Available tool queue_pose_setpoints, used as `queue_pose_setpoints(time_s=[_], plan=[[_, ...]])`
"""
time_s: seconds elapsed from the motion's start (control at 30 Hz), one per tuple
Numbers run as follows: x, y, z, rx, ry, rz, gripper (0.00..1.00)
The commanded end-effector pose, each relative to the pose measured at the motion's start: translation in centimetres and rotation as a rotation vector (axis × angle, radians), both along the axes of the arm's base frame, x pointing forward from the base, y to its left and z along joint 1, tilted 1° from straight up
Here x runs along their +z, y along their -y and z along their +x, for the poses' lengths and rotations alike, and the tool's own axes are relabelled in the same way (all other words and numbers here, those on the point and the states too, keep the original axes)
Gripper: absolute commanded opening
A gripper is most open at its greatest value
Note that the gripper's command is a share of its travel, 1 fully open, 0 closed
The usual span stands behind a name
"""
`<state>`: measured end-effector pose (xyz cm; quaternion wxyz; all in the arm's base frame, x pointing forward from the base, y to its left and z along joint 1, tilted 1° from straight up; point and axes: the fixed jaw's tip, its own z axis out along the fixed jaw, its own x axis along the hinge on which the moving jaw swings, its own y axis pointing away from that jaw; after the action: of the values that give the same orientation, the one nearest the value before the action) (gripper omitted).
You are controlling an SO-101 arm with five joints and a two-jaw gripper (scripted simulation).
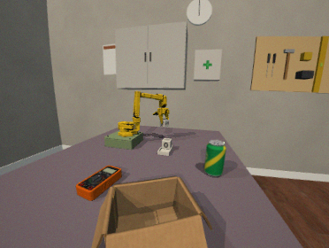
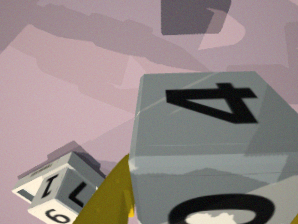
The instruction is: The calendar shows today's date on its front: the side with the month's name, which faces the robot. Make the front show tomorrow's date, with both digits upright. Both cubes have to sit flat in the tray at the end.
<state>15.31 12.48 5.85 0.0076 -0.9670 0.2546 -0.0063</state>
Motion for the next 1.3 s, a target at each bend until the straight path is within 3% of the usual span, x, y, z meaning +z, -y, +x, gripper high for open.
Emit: queue_pose_setpoints(time_s=[0.0,0.2,0.57,1.27], plan=[[0.4,-2.0,-1.9,0.136,0.019,0.021,0.0],[0.4,-3.2,-3.5,0.235,0.018,0.021,0.0],[0.1,-3.3,-3.5,0.24,0.018,0.022,0.0],[-3.6,-3.4,-3.4,0.24,0.018,0.022,0.0]])
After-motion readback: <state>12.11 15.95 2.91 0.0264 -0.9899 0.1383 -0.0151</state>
